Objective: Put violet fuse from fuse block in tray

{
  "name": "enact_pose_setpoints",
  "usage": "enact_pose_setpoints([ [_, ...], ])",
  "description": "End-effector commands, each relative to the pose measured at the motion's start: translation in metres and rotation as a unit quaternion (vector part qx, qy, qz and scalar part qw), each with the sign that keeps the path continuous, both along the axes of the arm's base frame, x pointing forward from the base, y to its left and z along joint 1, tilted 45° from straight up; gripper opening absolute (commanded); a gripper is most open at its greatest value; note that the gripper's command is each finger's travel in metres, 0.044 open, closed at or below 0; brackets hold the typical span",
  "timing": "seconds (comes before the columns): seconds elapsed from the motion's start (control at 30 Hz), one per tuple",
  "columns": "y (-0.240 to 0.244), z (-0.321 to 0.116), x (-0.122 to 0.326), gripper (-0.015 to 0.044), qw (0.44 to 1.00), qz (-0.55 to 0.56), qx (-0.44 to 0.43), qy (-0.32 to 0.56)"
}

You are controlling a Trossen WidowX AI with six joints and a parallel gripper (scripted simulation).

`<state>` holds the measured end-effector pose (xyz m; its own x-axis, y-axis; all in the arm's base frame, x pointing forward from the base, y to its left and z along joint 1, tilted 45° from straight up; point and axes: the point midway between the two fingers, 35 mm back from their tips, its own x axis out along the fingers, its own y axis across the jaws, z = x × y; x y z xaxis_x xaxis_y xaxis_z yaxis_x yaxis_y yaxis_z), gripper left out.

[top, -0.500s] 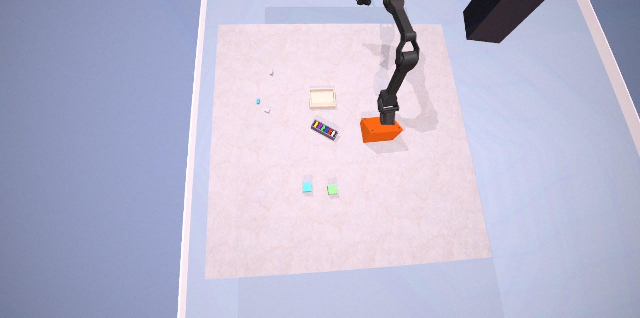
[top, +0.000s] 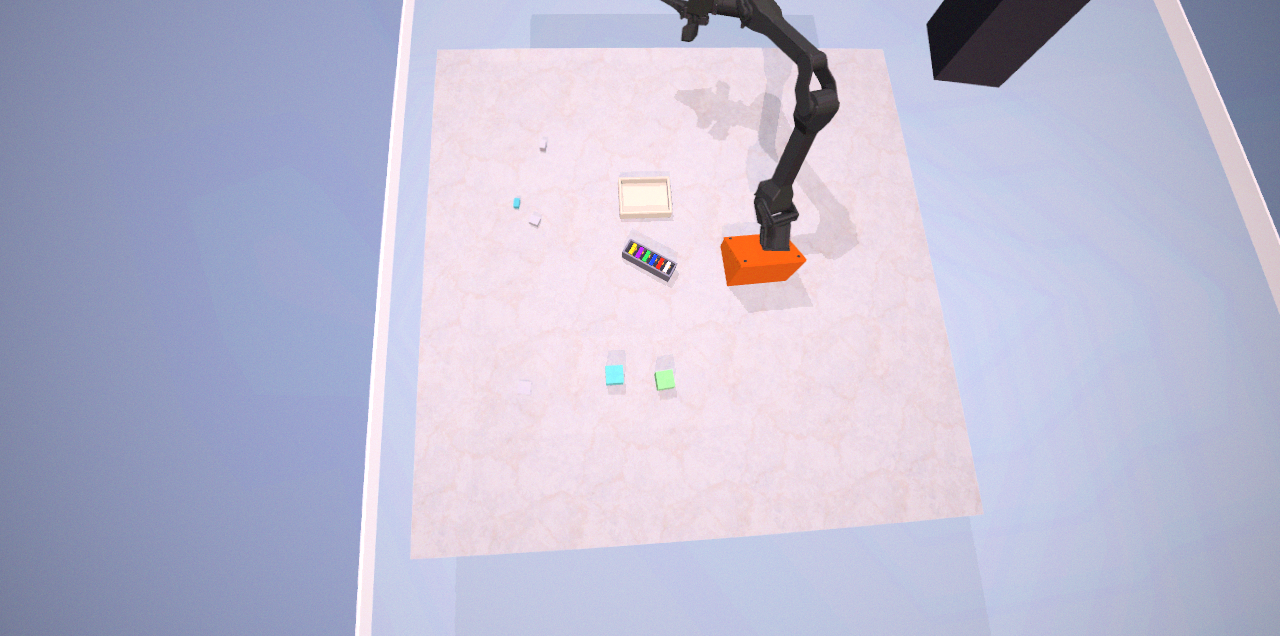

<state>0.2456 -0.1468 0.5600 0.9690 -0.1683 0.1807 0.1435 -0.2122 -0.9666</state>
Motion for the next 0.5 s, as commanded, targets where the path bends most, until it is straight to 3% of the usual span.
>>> enact_pose_setpoints([
  [0.0, -0.018, -0.051, 0.047, 0.007, 0.992, 0.007, 0.118, 0.05],
  [0.17, -0.013, -0.121, 0.104, 0.007, 0.963, 0.007, 0.236, 0.127],
  [0.47, 0.034, -0.234, 0.164, 0.007, 0.902, -0.018, 0.338, 0.27],
])
